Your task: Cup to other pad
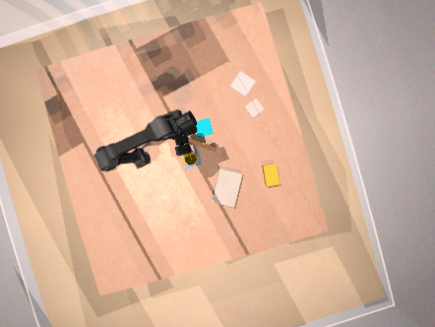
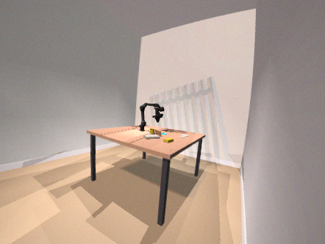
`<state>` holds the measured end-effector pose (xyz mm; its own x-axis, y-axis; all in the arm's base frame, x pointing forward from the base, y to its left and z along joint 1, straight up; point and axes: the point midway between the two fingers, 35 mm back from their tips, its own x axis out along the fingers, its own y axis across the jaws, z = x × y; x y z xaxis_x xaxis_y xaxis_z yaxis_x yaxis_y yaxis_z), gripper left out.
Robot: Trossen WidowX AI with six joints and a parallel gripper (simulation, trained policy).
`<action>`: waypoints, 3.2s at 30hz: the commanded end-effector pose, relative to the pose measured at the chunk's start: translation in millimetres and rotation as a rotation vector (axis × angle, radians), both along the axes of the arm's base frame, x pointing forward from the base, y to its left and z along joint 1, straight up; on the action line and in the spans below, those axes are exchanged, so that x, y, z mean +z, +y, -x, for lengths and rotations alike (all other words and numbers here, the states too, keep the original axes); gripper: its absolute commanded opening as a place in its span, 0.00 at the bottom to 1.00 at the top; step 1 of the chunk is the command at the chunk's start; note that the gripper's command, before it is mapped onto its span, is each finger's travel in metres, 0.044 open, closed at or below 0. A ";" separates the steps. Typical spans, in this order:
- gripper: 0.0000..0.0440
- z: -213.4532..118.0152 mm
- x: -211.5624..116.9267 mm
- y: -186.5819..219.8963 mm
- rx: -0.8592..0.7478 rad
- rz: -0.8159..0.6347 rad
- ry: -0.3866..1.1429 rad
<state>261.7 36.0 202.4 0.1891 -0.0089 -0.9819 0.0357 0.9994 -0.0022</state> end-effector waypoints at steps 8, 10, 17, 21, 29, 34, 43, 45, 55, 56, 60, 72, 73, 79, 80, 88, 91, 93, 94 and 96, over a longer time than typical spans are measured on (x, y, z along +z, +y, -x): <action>0.27 2.8 -14.9 -17.6 0.007 0.042 0.123; 0.27 3.5 -17.7 -20.6 0.005 0.047 0.140; 0.30 5.5 -28.8 -30.9 -0.001 0.059 0.184; 0.32 6.5 -36.1 -36.8 -0.004 0.064 0.203; 0.36 8.6 -52.9 -48.3 -0.003 0.073 0.238; 0.38 10.2 -63.7 -55.2 0.004 0.076 0.257; 0.42 13.0 -83.8 -66.3 0.029 0.078 0.284; 0.42 13.6 -88.5 -68.5 0.037 0.078 0.289; 0.43 16.6 -116.0 -76.7 0.101 0.075 0.312; 0.43 17.0 -119.0 -77.3 0.110 0.074 0.314; 0.43 18.4 -130.9 -78.8 0.152 0.070 0.320; 0.00 20.7 -150.5 -83.5 0.314 0.075 0.330; 0.00 19.7 -149.6 -84.0 0.325 0.076 0.327; 0.00 11.7 -139.4 -86.0 0.379 0.084 0.302; 0.00 10.3 -137.3 -86.1 0.387 0.086 0.298; 0.02 -1.3 -118.3 -82.5 0.424 0.087 0.263; 0.02 -6.0 -110.7 -80.3 0.433 0.090 0.246; 0.03 -9.3 -105.8 -78.5 0.438 0.091 0.235; 0.03 -11.0 -103.3 -77.4 0.441 0.092 0.229; 0.03 -14.6 -98.6 -75.0 0.446 0.095 0.216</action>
<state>270.0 -43.0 93.9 -0.0393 -0.0684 -0.9969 -0.3941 0.9178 -0.0474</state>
